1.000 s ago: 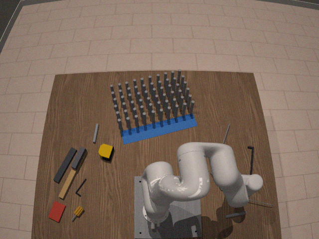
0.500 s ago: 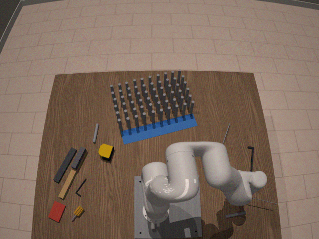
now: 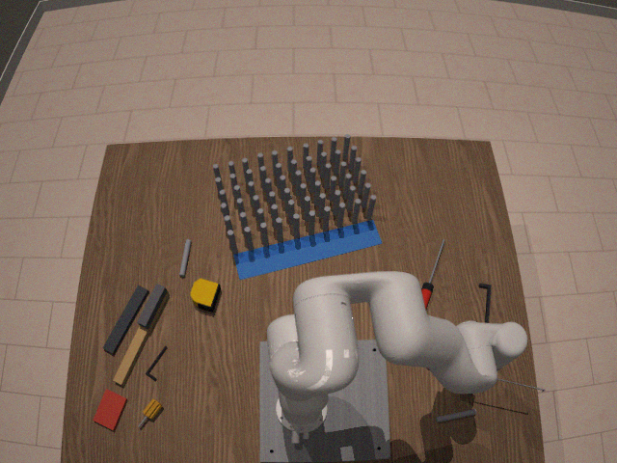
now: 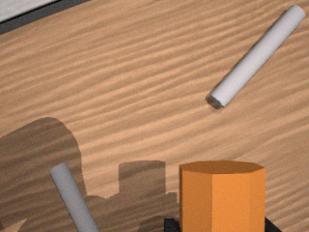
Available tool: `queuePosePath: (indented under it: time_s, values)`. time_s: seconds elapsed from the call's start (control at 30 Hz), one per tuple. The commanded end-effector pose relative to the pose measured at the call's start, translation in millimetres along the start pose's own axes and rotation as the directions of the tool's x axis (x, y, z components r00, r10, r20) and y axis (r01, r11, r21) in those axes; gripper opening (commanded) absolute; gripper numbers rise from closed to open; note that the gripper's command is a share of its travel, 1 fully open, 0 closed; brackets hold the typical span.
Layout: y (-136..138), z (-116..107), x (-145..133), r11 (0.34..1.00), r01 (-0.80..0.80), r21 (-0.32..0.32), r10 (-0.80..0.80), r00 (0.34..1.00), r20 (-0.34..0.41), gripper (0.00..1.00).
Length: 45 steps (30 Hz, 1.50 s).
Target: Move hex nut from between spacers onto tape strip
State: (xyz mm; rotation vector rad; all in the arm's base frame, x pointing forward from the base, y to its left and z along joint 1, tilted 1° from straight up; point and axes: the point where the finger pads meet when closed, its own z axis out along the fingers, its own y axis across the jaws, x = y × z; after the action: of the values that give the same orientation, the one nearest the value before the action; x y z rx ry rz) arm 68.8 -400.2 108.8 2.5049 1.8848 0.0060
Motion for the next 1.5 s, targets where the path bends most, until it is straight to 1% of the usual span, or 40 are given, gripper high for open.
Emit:
queuePosePath:
  time_s: [0.0, 0.07, 0.23, 0.4, 0.83, 0.93, 1.03, 1.13, 1.2, 1.23, 1.27, 1.33, 1.47]
  values:
    - [0.4, -19.9, -0.7, 1.000, 0.000, -0.001, 0.000, 1.000, 0.002, 0.00]
    - [0.4, -19.9, -0.7, 1.000, 0.000, -0.001, 0.000, 1.000, 0.002, 0.00]
    - [0.3, -32.4, -0.7, 1.000, 0.000, -0.001, 0.000, 1.000, 0.002, 0.00]
    - [0.3, -39.2, -0.7, 1.000, 0.000, -0.001, 0.000, 1.000, 0.002, 0.00]
    - [0.4, -41.2, -0.6, 1.000, 0.001, -0.001, -0.001, 1.000, 0.002, 0.00]
    - [2.0, -41.1, 5.2, 0.999, 0.034, -0.001, -0.034, 0.999, 0.002, 0.00]
    - [7.3, -40.6, 26.0, 0.988, 0.155, 0.000, -0.155, 0.988, 0.002, 0.00]
    - [18.1, -40.6, 68.4, 0.933, 0.359, 0.001, -0.359, 0.933, 0.002, 0.00]
    - [18.1, -40.6, 68.4, 0.933, 0.359, 0.001, -0.359, 0.933, 0.002, 0.00]
    - [23.0, -40.6, 87.8, 0.877, 0.480, 0.001, -0.480, 0.877, 0.001, 0.00]
    - [28.6, -40.6, 110.0, 0.855, 0.519, 0.003, -0.519, 0.855, -0.002, 0.00]
    - [33.2, -39.2, 129.4, 0.805, 0.593, 0.007, -0.593, 0.805, -0.009, 0.00]
    - [44.0, -36.5, 174.7, 0.662, 0.749, 0.009, -0.749, 0.662, -0.023, 0.00]
